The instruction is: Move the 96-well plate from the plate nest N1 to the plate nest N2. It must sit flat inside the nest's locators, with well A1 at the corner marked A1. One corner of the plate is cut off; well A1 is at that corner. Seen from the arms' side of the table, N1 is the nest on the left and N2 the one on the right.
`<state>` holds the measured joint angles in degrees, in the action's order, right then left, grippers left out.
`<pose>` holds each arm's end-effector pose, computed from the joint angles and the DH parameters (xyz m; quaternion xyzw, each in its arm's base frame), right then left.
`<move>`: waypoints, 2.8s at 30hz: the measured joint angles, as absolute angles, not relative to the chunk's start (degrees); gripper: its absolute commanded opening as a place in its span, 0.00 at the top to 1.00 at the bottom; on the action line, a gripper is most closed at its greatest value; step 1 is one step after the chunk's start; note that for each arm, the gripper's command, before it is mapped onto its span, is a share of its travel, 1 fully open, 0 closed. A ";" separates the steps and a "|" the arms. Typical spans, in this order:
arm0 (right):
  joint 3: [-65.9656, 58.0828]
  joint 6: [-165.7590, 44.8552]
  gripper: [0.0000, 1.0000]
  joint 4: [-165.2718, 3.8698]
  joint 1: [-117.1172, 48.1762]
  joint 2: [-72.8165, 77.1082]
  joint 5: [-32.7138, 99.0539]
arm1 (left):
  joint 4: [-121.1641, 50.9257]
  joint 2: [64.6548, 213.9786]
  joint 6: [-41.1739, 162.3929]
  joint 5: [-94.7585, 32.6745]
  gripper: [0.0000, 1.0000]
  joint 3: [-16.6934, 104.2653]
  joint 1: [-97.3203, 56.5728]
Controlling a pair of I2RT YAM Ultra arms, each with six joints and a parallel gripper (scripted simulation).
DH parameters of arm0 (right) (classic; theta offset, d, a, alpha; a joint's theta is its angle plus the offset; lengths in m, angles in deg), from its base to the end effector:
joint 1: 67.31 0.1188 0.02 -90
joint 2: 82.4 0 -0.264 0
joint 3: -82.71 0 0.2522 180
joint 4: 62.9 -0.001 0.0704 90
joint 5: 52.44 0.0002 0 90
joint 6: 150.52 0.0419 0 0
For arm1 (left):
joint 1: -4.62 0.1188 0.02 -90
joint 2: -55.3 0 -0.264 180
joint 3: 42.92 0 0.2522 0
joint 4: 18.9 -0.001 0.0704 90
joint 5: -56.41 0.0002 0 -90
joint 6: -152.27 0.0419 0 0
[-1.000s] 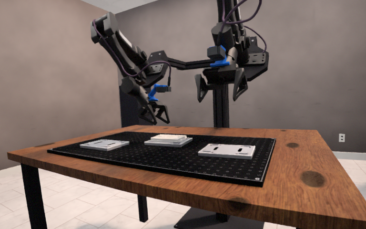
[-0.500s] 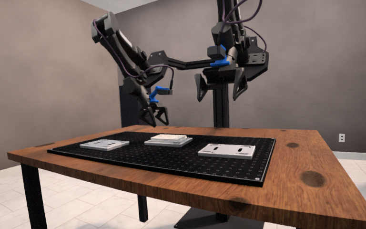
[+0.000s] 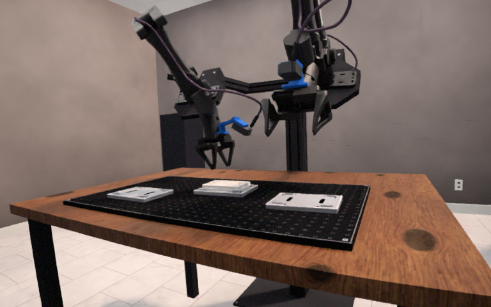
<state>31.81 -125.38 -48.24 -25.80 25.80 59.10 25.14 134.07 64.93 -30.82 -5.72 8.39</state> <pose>0.2484 0.2007 0.0831 -0.6753 0.5992 -0.2474 0.3518 0.2689 0.0167 0.2150 0.0108 0.6916 0.0238 0.7218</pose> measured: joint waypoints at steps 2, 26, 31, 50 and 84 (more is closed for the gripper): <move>28.97 -123.57 0.00 -52.02 -23.72 26.00 62.81 | 25.14 134.07 64.93 -30.82 0.00 -5.72 8.39; 17.47 -115.24 0.00 -67.17 -20.33 33.34 72.93 | 25.14 134.07 64.93 -30.82 0.00 -5.72 8.39; 17.25 -115.42 0.00 -66.56 -20.35 34.46 72.91 | 25.14 134.07 64.93 -30.82 0.00 -5.72 8.39; 14.52 -117.56 0.00 -62.58 -22.82 39.26 71.80 | 25.14 134.07 64.93 -30.82 0.00 -5.72 8.39; 13.23 -118.83 0.21 -60.20 -23.89 41.56 71.19 | 25.14 134.07 64.93 -30.82 0.00 -5.72 8.39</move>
<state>13.23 -118.83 -60.20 -23.89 41.56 71.19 25.14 134.07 64.93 -30.82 -5.72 8.39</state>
